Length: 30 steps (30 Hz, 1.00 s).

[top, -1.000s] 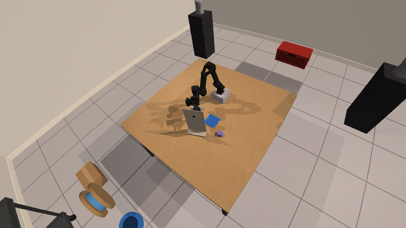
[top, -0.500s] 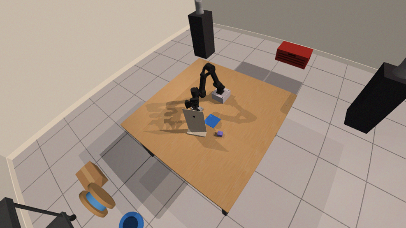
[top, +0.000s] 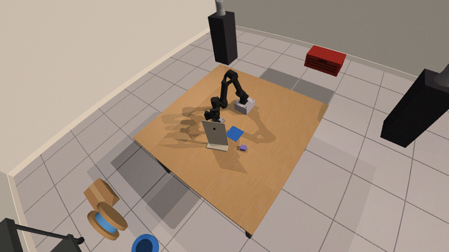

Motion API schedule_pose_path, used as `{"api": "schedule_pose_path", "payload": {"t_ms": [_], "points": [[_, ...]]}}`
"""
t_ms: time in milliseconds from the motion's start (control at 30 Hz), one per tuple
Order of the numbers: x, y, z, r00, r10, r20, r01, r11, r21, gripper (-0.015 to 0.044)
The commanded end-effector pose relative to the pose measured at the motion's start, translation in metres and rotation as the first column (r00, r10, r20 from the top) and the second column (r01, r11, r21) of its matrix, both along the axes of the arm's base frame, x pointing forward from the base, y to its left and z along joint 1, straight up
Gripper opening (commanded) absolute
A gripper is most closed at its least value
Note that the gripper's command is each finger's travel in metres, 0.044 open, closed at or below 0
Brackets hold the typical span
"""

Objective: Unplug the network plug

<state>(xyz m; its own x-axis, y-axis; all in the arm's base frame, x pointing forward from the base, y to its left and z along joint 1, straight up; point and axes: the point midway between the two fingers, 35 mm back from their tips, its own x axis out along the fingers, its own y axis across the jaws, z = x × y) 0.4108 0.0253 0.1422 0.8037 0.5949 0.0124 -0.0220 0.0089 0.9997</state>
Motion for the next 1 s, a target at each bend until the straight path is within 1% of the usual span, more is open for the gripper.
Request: {"api": "schedule_pose_path", "payload": {"t_ms": [0, 967], "points": [[0.001, -0.001, 0.000, 1.000, -0.005, -0.004, 0.005, 1.000, 0.003, 0.0000], [-0.016, -0.007, -0.001, 1.000, -0.005, -0.005, 0.005, 1.000, 0.003, 0.0000]]}}
